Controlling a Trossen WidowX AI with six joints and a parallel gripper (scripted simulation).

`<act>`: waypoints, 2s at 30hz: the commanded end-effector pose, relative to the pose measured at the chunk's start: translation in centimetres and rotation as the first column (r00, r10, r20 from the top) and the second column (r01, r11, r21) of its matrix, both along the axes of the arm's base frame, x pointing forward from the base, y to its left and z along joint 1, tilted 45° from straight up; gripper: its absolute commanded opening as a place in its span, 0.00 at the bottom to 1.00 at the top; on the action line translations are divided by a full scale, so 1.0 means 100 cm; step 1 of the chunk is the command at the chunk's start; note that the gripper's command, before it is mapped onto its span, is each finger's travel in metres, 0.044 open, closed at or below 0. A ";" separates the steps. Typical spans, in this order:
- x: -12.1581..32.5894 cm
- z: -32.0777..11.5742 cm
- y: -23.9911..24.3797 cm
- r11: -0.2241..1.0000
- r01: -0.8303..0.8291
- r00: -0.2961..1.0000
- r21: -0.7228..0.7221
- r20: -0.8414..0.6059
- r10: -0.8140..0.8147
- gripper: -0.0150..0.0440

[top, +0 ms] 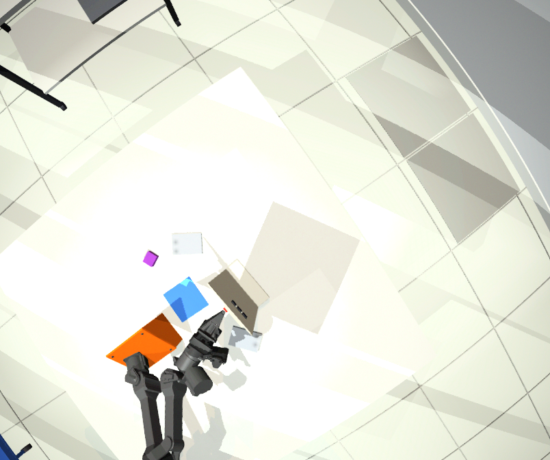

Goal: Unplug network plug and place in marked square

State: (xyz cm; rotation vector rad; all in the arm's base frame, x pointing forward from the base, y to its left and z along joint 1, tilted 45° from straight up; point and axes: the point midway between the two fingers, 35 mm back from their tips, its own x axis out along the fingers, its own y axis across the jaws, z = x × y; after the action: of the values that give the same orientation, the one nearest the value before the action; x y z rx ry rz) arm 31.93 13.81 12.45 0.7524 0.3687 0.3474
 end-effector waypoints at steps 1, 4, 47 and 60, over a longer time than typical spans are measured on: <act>0.005 0.001 0.002 1.000 -0.005 1.000 -0.001 0.004 0.005 0.52; 0.008 0.000 0.003 1.000 -0.005 1.000 0.000 0.005 0.005 0.52; 0.017 -0.002 0.005 1.000 -0.005 1.000 0.001 0.005 0.005 0.25; 0.010 -0.002 0.004 1.000 -0.005 1.000 0.001 0.005 0.005 0.25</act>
State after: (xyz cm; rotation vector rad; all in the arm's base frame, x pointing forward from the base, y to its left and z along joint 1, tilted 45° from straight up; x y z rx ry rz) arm 33.19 14.27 12.28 0.7545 0.3661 0.3563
